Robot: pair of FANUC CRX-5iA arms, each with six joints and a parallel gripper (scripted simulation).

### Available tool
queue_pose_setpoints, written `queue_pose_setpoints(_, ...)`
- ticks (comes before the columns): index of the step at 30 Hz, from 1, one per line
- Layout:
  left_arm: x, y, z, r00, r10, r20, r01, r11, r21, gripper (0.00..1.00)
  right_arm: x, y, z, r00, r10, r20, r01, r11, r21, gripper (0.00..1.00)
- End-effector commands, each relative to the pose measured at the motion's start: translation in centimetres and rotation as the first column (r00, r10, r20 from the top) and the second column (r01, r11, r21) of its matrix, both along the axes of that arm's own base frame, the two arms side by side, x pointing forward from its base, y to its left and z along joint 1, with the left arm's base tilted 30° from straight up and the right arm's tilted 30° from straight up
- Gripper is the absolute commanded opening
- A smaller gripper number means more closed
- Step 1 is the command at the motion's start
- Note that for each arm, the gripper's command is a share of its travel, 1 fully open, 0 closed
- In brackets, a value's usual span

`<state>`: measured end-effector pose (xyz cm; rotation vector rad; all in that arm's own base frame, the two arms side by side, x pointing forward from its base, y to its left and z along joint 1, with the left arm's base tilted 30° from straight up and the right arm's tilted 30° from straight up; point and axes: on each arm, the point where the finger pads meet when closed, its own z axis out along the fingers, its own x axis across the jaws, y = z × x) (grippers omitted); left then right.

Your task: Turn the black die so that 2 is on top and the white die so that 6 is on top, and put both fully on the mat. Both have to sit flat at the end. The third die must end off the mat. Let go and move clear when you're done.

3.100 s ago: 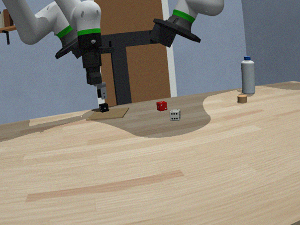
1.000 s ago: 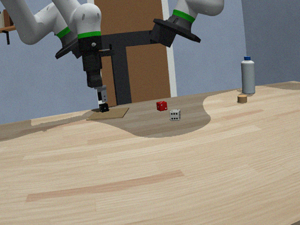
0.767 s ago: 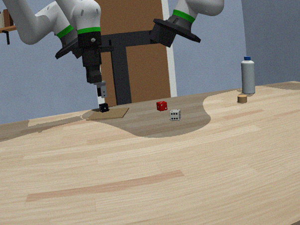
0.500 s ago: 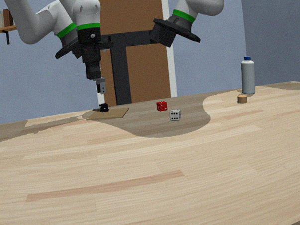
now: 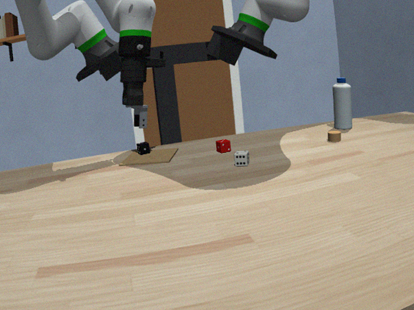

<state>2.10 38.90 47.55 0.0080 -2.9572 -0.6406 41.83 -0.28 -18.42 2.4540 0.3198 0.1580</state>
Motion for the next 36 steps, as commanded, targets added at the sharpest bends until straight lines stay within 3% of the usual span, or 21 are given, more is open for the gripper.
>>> queue_pose_setpoints(1,0.01,-0.01,0.09,1.0,0.0,0.0,0.0,1.0,0.002,1.0,-0.01,0.09,-0.03,1.0,-0.006,0.02,0.007,0.997,-0.075,0.87)
queue_pose_setpoints(8,0.01,-0.01,0.09,1.0,0.0,0.0,0.0,1.0,0.002,1.0,0.03,0.16,0.0,0.999,-0.004,0.036,0.009,0.993,-0.12,0.87)
queue_pose_setpoints(14,0.01,-0.01,0.09,1.0,0.0,0.0,0.0,1.0,0.002,1.0,0.11,0.19,-0.24,0.997,-0.004,0.077,0.025,0.962,-0.273,0.87)
queue_pose_setpoints(16,0.01,-0.01,0.09,1.0,0.0,0.0,0.0,1.0,0.002,1.0,0.11,0.19,-0.24,0.997,-0.004,0.077,0.025,0.962,-0.273,0.87)
queue_pose_setpoints(20,0.01,-0.01,0.09,1.0,0.0,0.0,0.0,1.0,0.002,1.0,-0.03,0.34,-0.19,0.995,0.003,0.101,0.032,0.938,-0.344,0.87)
queue_pose_setpoints(25,0.01,-0.01,0.09,1.0,0.0,0.0,0.0,1.0,0.002,1.0,0.0,0.33,-0.22,0.994,0.004,0.106,0.035,0.931,-0.362,0.87)
queue_pose_setpoints(31,0.01,-0.01,0.09,1.0,0.0,0.0,0.0,1.0,0.002,1.0,0.12,0.34,-0.42,0.989,0.017,0.147,0.06,0.863,-0.502,0.87)
queue_pose_setpoints(33,0.01,-0.01,0.09,1.0,0.0,0.0,0.0,1.0,0.002,1.0,0.12,0.34,-0.42,0.989,0.017,0.147,0.06,0.863,-0.502,0.87)
queue_pose_setpoints(36,0.01,-0.01,0.09,1.0,0.0,0.0,0.0,1.0,0.002,1.0,-0.02,0.43,-0.46,0.986,0.026,0.164,0.07,0.828,-0.556,0.87)
